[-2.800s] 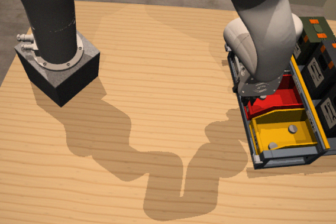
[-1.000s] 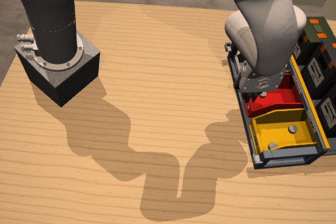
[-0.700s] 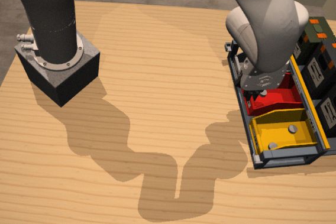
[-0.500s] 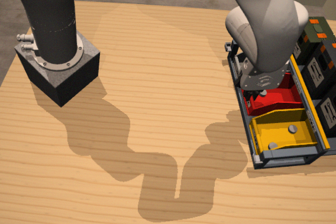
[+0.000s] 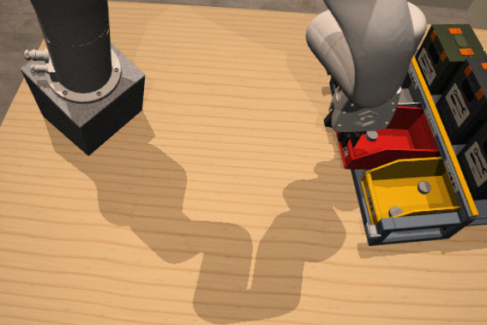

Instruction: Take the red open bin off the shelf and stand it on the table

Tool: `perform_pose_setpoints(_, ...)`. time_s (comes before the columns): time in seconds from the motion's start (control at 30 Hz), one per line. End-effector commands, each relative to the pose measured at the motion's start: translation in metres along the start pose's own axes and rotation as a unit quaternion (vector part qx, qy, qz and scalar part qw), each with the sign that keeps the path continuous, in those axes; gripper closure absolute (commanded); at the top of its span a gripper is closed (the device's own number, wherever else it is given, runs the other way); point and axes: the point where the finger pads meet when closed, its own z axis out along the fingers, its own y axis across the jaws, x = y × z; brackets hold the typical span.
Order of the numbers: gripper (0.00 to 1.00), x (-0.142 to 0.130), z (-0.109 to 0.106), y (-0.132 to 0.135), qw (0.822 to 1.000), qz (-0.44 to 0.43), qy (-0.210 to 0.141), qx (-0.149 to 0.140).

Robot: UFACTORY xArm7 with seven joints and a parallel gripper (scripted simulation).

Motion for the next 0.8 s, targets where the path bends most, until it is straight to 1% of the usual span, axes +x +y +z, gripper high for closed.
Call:
perform_pose_setpoints(0.0,1.00,0.000,-0.001,-0.004,1.000,0.000,0.000,-0.002)
perform_pose_setpoints(0.13,1.00,0.000,-0.001,-0.028,1.000,0.000,0.000,-0.002)
perform_pose_setpoints(0.53,1.00,0.000,-0.001,-0.028,1.000,0.000,0.000,-0.002)
perform_pose_setpoints(0.7,1.00,0.000,-0.001,-0.058,1.000,0.000,0.000,-0.002)
perform_pose_setpoints(0.77,1.00,0.000,-0.001,-0.058,1.000,0.000,0.000,-0.002)
